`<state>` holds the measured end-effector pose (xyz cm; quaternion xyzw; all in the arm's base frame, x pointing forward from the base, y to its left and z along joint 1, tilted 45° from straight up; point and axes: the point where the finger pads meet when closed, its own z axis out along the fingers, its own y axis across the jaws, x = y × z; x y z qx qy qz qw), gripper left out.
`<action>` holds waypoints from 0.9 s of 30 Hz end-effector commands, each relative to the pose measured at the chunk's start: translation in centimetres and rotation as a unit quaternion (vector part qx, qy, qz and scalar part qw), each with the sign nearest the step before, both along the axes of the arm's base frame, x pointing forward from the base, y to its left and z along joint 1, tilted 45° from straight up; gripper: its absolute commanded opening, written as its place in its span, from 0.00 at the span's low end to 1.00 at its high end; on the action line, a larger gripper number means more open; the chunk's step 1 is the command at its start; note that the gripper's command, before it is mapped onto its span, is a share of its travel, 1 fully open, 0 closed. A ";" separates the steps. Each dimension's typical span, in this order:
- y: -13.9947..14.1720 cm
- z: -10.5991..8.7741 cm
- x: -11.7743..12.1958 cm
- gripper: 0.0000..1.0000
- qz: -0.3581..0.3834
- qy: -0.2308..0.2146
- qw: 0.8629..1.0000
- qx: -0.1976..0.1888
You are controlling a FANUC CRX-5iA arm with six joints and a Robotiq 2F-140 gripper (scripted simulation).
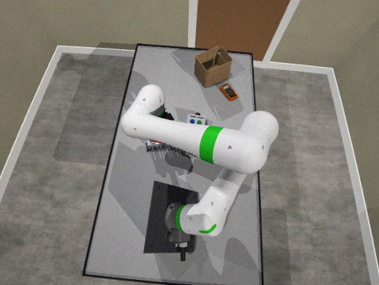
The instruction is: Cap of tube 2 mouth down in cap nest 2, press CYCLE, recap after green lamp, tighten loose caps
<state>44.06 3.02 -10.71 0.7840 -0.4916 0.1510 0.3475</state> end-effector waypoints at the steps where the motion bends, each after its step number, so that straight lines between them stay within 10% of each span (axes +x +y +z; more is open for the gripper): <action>1: 0.1 0.0 0.0 0.30 -0.086 -0.090 0.992 -0.015; 7: 0.1 0.0 0.0 0.30 -0.156 -0.159 0.975 -0.025; 15: 0.1 0.0 0.0 0.30 -0.290 -0.289 0.911 -0.043; 27: 0.0 0.0 0.0 0.41 -0.290 -0.289 0.911 -0.043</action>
